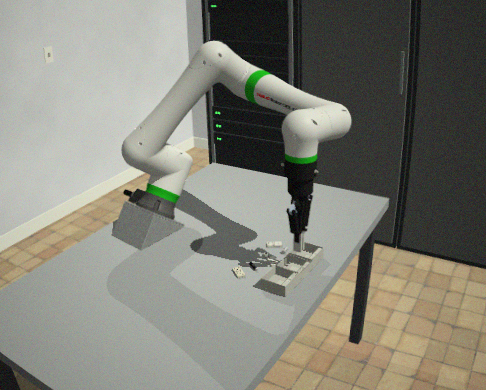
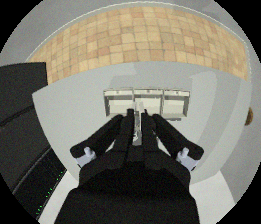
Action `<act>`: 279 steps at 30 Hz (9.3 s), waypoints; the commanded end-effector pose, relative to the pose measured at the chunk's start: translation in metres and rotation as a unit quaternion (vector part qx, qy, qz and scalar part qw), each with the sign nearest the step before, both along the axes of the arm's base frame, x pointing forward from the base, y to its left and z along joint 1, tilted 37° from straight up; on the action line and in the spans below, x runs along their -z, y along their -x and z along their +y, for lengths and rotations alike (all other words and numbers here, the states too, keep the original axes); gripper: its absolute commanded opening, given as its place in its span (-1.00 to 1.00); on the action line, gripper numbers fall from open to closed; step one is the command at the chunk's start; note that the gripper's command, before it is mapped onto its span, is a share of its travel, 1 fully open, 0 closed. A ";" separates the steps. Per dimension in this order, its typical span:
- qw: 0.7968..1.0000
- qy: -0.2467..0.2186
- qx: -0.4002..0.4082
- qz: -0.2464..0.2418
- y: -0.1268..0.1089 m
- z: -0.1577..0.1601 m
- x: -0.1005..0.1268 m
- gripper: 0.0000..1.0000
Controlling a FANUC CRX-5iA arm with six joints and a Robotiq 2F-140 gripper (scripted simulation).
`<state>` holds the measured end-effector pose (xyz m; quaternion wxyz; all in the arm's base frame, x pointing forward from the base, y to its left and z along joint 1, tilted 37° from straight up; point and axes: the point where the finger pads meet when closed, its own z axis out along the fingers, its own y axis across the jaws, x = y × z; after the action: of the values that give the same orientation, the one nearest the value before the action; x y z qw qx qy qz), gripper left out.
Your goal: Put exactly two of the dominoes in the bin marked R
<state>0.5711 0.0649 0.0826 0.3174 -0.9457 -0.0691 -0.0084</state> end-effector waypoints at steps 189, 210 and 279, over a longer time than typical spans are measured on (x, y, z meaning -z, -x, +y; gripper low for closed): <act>0.949 0.009 0.253 0.190 0.131 -0.113 0.081 -0.51; 0.949 0.009 0.253 0.190 0.130 -0.111 0.079 -0.51; 0.949 0.009 0.253 0.190 0.131 -0.071 0.133 -0.75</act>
<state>0.4396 -0.0055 -0.0503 0.3035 -0.9191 0.2336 0.0921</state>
